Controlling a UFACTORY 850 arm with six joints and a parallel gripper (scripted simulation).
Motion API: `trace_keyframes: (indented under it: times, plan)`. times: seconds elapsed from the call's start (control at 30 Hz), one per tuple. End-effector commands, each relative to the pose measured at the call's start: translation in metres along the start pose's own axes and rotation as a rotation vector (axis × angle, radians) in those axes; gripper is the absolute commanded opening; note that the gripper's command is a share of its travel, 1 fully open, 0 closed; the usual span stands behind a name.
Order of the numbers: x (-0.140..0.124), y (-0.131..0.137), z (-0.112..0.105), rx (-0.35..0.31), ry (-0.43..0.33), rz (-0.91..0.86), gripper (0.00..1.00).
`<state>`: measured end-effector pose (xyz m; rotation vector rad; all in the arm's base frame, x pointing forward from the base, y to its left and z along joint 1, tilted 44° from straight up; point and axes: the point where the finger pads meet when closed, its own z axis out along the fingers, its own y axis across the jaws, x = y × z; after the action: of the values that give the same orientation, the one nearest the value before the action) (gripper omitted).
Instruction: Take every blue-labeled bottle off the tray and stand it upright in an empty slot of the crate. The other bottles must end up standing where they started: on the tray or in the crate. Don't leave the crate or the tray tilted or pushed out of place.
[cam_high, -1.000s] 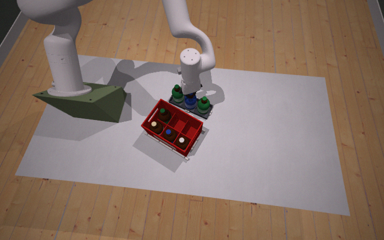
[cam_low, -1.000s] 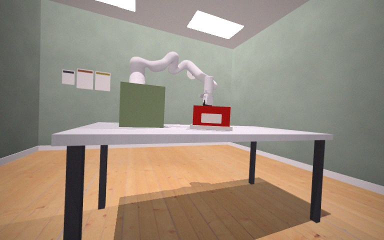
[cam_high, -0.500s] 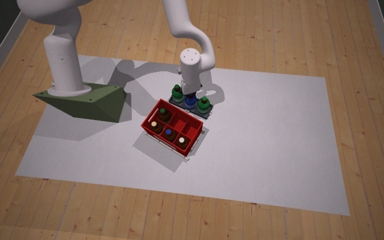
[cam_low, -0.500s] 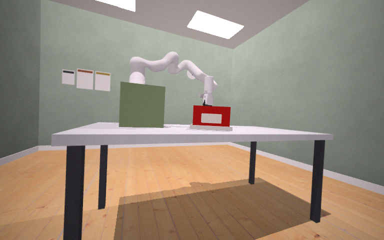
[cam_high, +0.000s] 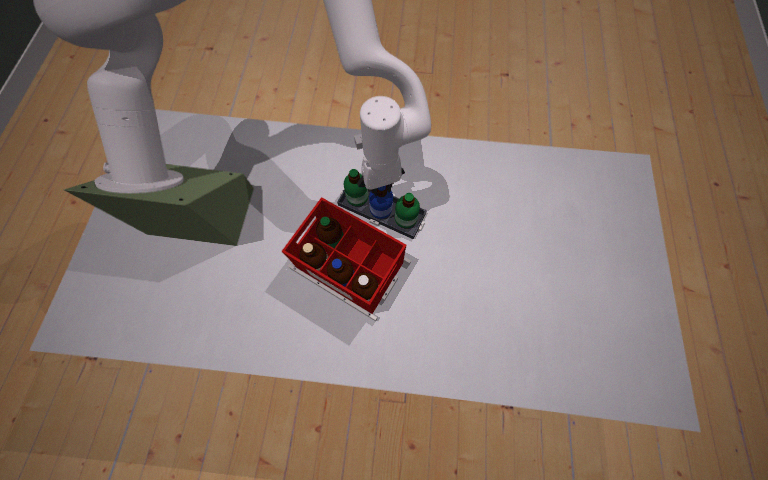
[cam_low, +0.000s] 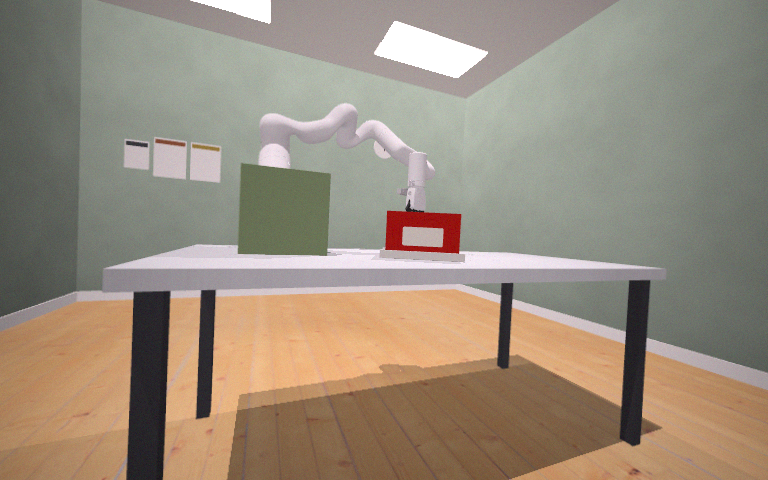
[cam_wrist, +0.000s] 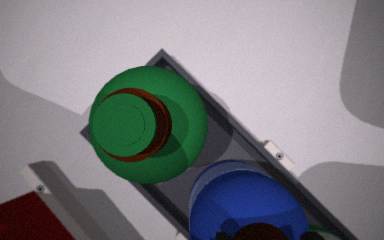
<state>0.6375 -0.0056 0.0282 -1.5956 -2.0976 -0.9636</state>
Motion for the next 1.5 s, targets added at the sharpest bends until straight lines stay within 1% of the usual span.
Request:
trace_keyframes:
  times: [0.0, 1.47]
  plan:
    - [-0.0003, 0.001, -0.0012, -0.002, -0.001, -0.001, 0.0]
    - [-0.0003, 0.0011, -0.0084, -0.002, -0.001, -0.001, 0.0]
